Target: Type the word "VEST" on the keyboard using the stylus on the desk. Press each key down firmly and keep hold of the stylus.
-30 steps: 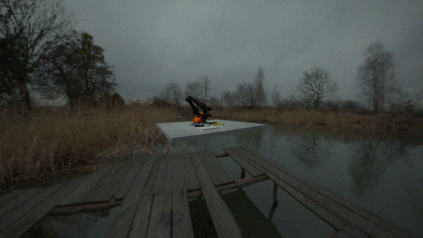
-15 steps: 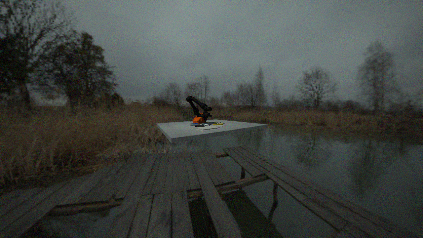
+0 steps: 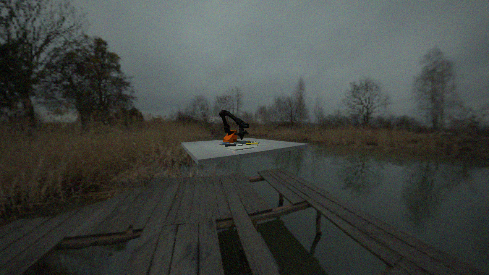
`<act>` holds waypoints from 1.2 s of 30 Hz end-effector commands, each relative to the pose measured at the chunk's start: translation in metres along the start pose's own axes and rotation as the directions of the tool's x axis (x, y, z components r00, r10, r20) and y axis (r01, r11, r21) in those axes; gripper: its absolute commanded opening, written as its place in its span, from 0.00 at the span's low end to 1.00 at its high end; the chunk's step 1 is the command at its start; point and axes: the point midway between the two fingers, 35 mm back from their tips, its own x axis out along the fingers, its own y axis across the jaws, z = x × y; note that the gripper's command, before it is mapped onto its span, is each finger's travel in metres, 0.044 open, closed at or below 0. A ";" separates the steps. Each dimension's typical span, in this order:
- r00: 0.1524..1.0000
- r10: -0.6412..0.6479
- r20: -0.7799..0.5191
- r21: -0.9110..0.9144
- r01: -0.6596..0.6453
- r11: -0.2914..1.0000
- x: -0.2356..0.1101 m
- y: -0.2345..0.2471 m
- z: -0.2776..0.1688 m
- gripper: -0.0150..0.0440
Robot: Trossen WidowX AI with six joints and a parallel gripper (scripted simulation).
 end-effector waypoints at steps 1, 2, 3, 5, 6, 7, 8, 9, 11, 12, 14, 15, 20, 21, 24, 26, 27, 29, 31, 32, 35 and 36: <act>1.000 -0.001 -0.004 0.008 0.001 1.000 0.001 0.013 -0.001 0.25; 1.000 -0.001 -0.004 0.008 0.001 1.000 0.001 0.013 -0.001 0.25; 1.000 -0.001 -0.004 0.008 0.001 1.000 0.001 0.013 -0.001 0.25; 1.000 -0.001 -0.004 0.008 0.001 1.000 0.001 0.013 -0.001 0.25; 1.000 -0.001 -0.004 0.008 0.001 1.000 0.001 0.013 -0.001 0.25; 1.000 -0.001 -0.004 0.008 0.001 1.000 0.001 0.013 -0.001 0.25; 1.000 -0.001 -0.004 0.008 0.001 1.000 0.001 0.013 -0.001 0.25; 1.000 -0.001 -0.004 0.008 0.001 1.000 0.001 0.013 -0.001 0.25; 1.000 0.000 -0.004 0.008 0.000 1.000 -0.008 0.014 0.000 0.25; 1.000 0.002 -0.004 0.008 -0.002 1.000 -0.020 0.014 0.000 0.25; 1.000 0.003 -0.005 0.007 -0.003 1.000 -0.049 0.014 0.000 0.25; 1.000 0.002 -0.005 0.008 -0.002 1.000 -0.057 0.014 -0.001 0.25; 1.000 0.002 -0.002 0.006 -0.002 1.000 -0.058 0.014 -0.001 0.25; 1.000 0.003 0.004 0.003 -0.003 1.000 -0.054 0.015 0.000 0.25; 1.000 0.003 0.007 0.002 -0.003 1.000 -0.053 0.016 0.001 0.25; 1.000 0.003 0.005 0.006 -0.003 1.000 -0.054 0.015 0.001 0.30; 1.000 0.003 0.005 0.006 -0.003 1.000 -0.054 0.015 0.001 0.34; 1.000 0.003 0.005 0.006 -0.003 1.000 -0.054 0.015 0.001 0.43; 1.000 0.003 0.005 0.006 -0.003 1.000 -0.054 0.015 0.001 0.34; 1.000 0.003 0.005 0.006 -0.003 1.000 -0.054 0.015 0.001 0.30; 1.000 0.003 0.005 0.006 -0.003 1.000 -0.054 0.015 0.001 0.25; 1.000 0.003 0.005 0.006 -0.003 1.000 -0.054 0.015 0.001 0.25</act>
